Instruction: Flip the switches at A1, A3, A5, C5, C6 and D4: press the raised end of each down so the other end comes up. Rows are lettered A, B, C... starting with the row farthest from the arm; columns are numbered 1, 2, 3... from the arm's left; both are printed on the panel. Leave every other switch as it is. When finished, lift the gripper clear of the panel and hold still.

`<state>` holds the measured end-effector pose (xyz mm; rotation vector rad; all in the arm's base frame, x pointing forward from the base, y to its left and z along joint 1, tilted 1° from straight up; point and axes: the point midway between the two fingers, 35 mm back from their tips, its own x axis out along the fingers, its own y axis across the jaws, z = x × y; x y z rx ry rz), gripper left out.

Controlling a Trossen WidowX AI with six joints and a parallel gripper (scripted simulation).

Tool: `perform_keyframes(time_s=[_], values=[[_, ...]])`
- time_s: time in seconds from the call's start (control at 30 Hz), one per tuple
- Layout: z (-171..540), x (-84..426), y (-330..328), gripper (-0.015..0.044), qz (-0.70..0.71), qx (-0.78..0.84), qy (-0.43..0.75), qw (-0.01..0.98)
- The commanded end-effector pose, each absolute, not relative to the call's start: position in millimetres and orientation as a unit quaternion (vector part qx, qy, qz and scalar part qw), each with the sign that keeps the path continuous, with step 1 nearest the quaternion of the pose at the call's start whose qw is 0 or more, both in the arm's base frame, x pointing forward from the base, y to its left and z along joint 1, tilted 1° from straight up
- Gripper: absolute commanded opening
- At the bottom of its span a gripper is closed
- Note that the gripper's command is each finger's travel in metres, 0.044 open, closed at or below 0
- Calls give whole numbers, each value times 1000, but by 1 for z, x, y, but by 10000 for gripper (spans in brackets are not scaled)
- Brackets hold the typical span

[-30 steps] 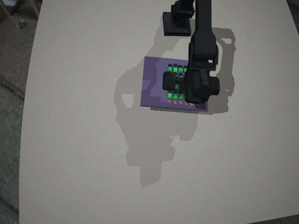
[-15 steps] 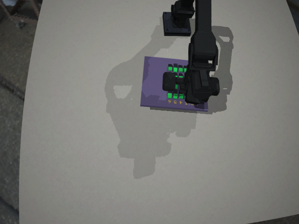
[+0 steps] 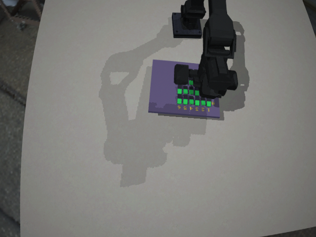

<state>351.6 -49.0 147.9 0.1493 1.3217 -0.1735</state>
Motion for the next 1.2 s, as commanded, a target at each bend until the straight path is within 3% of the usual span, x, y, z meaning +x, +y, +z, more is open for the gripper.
perform_keyframes(time_s=[0.0,0.17,1.17], values=[[153,347,-50,0,-80,69,616,781],[148,322,-84,0,-81,67,616,780],[90,335,-86,0,-82,66,606,789]])
